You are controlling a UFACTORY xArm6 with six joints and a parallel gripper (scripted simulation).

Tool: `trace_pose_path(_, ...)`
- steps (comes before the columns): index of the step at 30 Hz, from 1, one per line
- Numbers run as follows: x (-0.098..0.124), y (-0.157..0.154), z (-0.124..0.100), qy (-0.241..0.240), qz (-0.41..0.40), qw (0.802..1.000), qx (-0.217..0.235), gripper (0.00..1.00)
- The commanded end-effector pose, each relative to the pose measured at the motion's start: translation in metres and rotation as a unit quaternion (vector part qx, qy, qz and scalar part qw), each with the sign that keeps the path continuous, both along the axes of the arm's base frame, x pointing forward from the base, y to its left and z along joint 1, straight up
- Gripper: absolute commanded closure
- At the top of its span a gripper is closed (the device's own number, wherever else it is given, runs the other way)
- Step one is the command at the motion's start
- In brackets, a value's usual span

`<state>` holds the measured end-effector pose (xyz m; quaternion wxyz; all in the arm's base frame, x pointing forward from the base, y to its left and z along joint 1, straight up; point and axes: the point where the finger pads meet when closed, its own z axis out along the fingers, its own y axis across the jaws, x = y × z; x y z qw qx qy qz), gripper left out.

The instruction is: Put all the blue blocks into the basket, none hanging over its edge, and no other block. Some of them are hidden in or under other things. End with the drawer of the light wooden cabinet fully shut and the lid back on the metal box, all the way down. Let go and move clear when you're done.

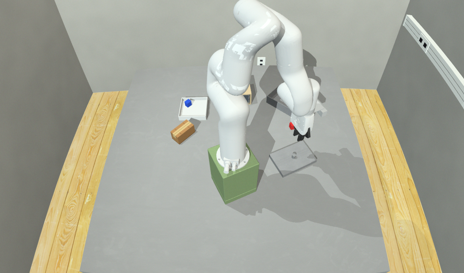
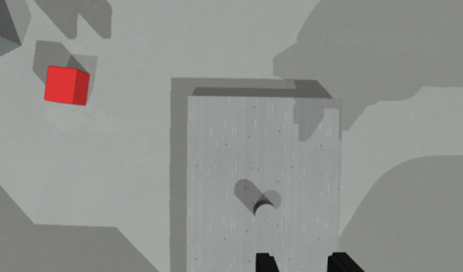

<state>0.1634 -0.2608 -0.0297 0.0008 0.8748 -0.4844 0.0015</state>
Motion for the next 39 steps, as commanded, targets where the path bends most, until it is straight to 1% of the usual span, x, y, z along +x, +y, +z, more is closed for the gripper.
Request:
trace_pose_path(1, 0.010, -0.006, 0.002, -0.001, 0.005, 1.000, -0.002, 0.72)
trace_pose_path(3, 0.028, -0.015, 0.002, -0.001, 0.016, 1.000, -0.001, 0.72)
trace_pose_path(5, 0.028, -0.015, 0.002, -0.001, 0.016, 1.000, -0.001, 0.72)
trace_pose_path(6, 0.042, -0.021, 0.003, -0.001, 0.023, 1.000, -0.001, 0.72)
trace_pose_path(9, 0.096, -0.036, 0.004, -0.001, 0.056, 0.998, -0.001, 0.72)
trace_pose_path(12, 0.129, -0.035, 0.006, -0.001, 0.097, 0.995, -0.001, 0.72)
trace_pose_path(15, 0.167, -0.029, 0.009, -0.001, 0.139, 0.990, -0.002, 0.72)
trace_pose_path(20, 0.226, -0.010, 0.011, 0.000, 0.191, 0.982, -0.002, 0.72)
trace_pose_path(22, 0.226, -0.010, 0.011, 0.000, 0.191, 0.982, -0.002, 0.72)
trace_pose_path(23, 0.261, 0.000, 0.011, 0.000, 0.197, 0.980, -0.002, 0.72)
trace_pose_path(26, 0.286, 0.010, 0.011, 0.000, 0.205, 0.979, -0.002, 0.72)
trace_pose_path(35, 0.388, 0.032, 0.004, 0.000, 0.206, 0.979, -0.002, 0.72)
trace_pose_path(36, 0.394, 0.033, 0.003, 0.000, 0.206, 0.979, -0.002, 0.72)
trace_pose_path(39, 0.394, 0.033, 0.003, 0.000, 0.206, 0.979, -0.002, 0.72)
